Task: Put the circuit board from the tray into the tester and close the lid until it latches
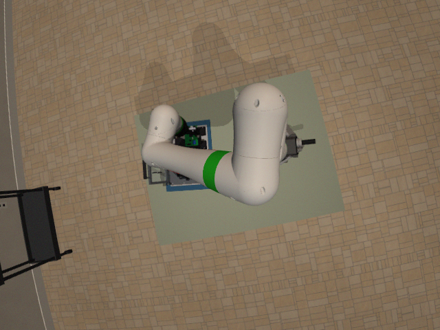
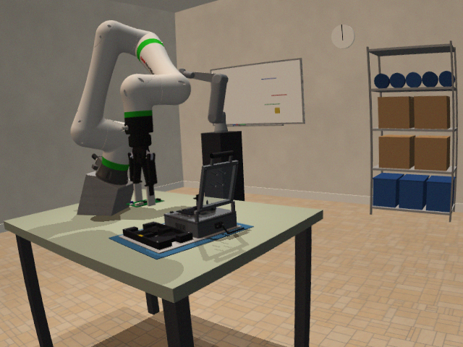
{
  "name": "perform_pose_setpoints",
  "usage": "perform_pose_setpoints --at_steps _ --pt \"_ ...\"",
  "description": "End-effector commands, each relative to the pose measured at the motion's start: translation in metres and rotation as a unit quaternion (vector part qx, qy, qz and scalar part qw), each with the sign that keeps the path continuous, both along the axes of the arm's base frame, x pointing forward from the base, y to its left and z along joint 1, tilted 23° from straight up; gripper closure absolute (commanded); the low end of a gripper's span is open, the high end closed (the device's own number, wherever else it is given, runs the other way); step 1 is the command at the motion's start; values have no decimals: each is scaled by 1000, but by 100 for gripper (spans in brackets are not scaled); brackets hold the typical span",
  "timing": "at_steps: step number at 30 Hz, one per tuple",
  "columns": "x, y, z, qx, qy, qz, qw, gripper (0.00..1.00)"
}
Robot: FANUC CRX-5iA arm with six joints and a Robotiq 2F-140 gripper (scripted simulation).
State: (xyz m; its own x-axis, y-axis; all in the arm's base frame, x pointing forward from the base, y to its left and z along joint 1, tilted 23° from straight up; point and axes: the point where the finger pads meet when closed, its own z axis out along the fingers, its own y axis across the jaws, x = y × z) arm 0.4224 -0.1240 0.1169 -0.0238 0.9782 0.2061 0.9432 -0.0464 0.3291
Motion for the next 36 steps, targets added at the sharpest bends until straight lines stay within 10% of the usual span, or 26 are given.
perform_pose_setpoints --at_steps 1,36 --pt "0 0 0 0 0 0 1000 54" --pt "0 0 0 10 6 -29 999 54"
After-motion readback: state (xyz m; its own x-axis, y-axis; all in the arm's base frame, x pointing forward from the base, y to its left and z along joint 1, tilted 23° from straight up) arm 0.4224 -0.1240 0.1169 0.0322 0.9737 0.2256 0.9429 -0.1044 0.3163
